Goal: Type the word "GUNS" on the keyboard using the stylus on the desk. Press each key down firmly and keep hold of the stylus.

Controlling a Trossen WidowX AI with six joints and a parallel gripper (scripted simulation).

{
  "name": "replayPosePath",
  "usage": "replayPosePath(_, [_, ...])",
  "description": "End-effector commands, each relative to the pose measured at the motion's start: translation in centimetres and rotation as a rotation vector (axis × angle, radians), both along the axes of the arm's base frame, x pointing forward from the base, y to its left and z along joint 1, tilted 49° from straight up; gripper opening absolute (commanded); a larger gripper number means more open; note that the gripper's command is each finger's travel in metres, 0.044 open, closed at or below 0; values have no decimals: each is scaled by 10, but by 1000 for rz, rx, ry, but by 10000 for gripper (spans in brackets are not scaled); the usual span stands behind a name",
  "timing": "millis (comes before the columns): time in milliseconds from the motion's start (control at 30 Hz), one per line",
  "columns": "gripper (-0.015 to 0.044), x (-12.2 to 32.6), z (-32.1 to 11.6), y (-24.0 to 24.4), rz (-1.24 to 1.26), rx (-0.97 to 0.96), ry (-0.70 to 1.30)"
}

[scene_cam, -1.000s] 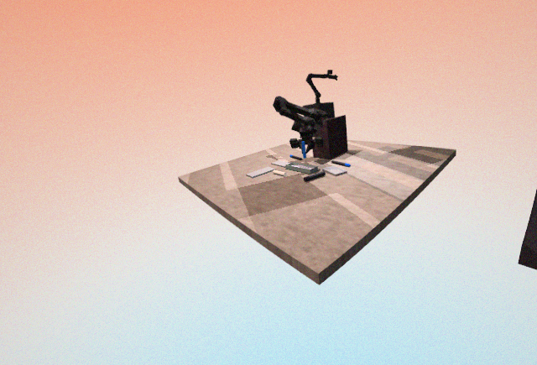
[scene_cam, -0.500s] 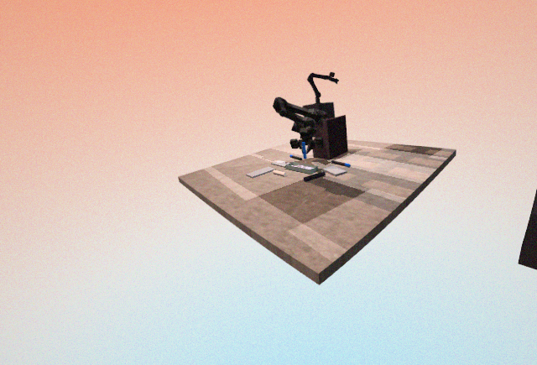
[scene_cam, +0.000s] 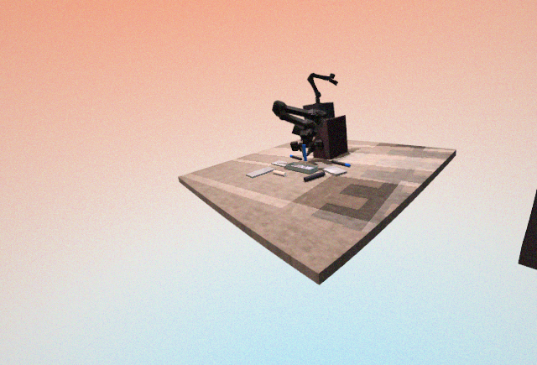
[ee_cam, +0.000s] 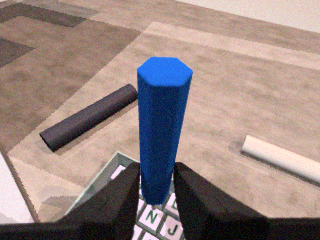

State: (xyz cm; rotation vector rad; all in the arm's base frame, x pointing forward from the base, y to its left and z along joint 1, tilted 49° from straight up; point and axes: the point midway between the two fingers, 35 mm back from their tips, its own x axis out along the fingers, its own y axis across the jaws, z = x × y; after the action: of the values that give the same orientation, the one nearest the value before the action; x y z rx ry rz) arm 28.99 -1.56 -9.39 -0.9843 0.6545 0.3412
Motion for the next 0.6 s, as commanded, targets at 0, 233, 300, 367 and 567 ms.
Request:
replayPosePath(0, [81,3,-2,-1,6,0,-2])
replayPosePath(233, [81,3,-3,-2,6,0,-2])
replayPosePath(300, [81,3,-3,-2,6,0,-2])
replayPosePath(367, [81,3,-3,-2,6,0,-2])
replayPosePath(567, [81,3,-3,-2,6,0,-2])
